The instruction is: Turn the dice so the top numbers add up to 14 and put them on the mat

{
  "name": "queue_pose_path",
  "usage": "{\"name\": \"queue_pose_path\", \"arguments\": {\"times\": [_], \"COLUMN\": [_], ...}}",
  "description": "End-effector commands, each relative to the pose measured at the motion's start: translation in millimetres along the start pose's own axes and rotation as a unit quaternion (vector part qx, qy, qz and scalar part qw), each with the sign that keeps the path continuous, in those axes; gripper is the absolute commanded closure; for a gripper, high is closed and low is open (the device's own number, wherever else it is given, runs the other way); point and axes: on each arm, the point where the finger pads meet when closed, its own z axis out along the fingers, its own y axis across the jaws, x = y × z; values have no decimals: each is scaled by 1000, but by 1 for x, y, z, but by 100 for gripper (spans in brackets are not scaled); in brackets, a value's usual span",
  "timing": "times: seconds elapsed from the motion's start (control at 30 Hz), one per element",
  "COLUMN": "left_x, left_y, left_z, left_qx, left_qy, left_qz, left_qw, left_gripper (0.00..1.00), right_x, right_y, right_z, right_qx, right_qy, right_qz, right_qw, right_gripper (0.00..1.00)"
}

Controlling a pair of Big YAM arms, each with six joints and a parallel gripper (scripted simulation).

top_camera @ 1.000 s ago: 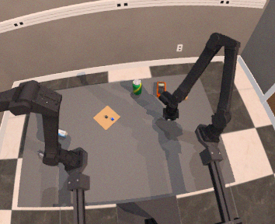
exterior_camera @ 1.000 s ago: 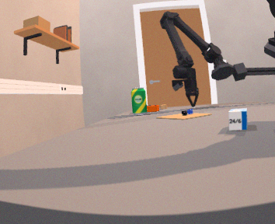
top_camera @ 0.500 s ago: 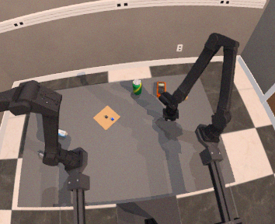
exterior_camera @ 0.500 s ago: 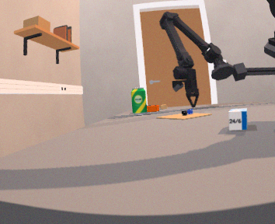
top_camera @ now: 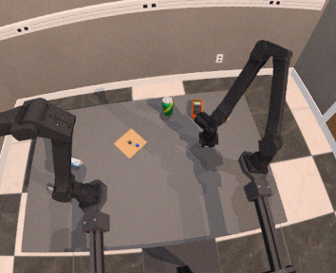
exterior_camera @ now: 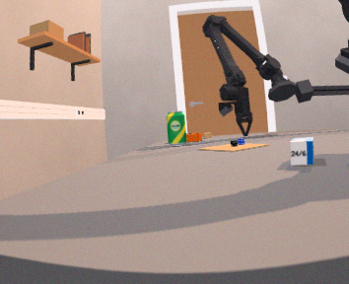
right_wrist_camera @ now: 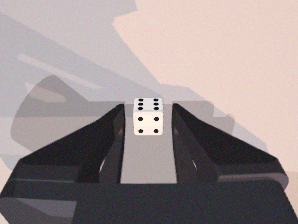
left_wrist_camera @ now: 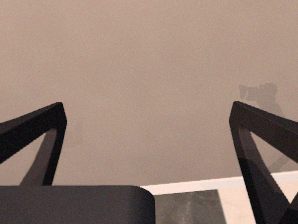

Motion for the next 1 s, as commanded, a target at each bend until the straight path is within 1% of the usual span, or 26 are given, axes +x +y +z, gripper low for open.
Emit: {"name": "queue_pose_path", "arguments": {"times": [0.0,0.43,0.47,0.97], "left_x": [-22,-22,-22,-22], "left_y": [2,2,2,2], "left_z": [-8,-8,-8,-8], "left_qx": [-1,-1,-1,-1], "left_qy": [-27,-27,-27,-27], "left_qz": [8,8,8,8], "left_qw": [1000,1000,1000,1000], "left_gripper": [0,0,0,0], "right_x": [-3,-3,-3,-3], "right_y": [1,1,1,1], "right_z": [2,2,2,2], "right_qx": [-1,-1,-1,-1], "right_qy": [-3,-3,-3,-3], "right_qz": [2,2,2,2], "right_qw": [1000,1000,1000,1000], "right_gripper": [70,70,89,89]}}
